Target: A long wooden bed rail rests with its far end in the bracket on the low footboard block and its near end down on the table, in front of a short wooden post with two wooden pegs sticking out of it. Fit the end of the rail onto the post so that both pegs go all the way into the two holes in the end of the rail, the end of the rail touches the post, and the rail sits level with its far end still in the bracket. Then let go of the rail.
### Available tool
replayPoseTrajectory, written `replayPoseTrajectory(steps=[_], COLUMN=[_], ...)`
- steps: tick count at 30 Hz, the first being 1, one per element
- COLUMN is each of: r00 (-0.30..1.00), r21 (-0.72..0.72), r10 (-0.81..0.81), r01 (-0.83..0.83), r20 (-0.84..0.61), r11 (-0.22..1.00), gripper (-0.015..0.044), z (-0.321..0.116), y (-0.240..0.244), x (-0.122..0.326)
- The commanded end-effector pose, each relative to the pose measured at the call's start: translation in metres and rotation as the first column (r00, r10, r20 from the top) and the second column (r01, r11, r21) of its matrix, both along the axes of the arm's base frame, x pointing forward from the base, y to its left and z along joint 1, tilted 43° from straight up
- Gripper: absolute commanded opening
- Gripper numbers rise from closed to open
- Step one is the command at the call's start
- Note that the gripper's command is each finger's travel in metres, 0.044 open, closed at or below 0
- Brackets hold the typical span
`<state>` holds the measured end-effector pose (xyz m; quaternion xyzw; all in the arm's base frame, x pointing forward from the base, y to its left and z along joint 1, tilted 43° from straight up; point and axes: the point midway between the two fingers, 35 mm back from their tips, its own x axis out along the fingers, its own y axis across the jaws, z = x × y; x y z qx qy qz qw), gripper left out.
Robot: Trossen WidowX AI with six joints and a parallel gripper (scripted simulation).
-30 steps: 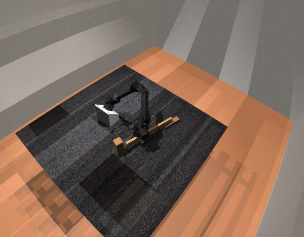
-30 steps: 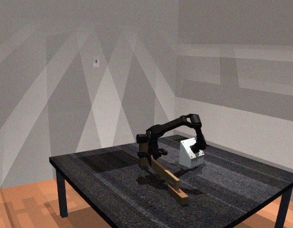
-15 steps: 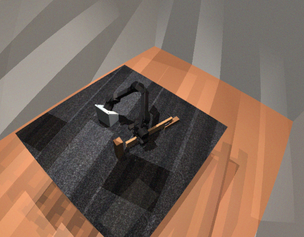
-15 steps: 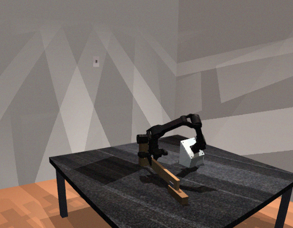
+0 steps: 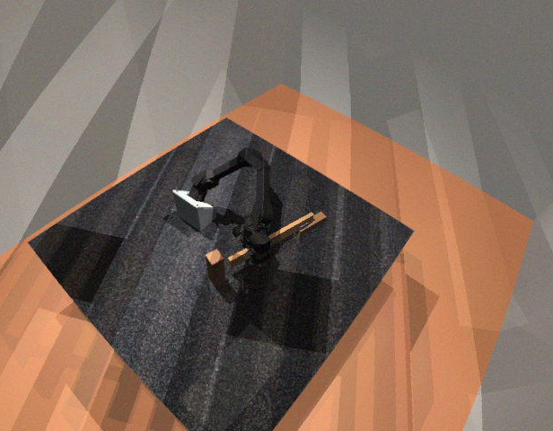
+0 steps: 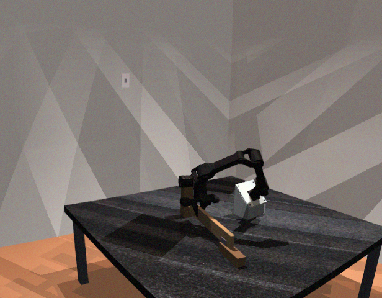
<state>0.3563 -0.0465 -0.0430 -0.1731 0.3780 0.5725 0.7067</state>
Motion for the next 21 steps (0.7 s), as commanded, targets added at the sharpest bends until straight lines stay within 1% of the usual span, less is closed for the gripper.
replayPoseTrajectory(steps=[1,21], r00=[1.000,1.000], r21=[0.002,0.002], r10=[-0.004,-0.004], r01=[0.004,0.004], r20=[-0.002,-0.002], r11=[1.000,1.000], gripper=[0.0000,0.0000], z=[-0.0007,0.0012], y=[0.0008,-0.0010], x=[-0.0004,-0.0006])
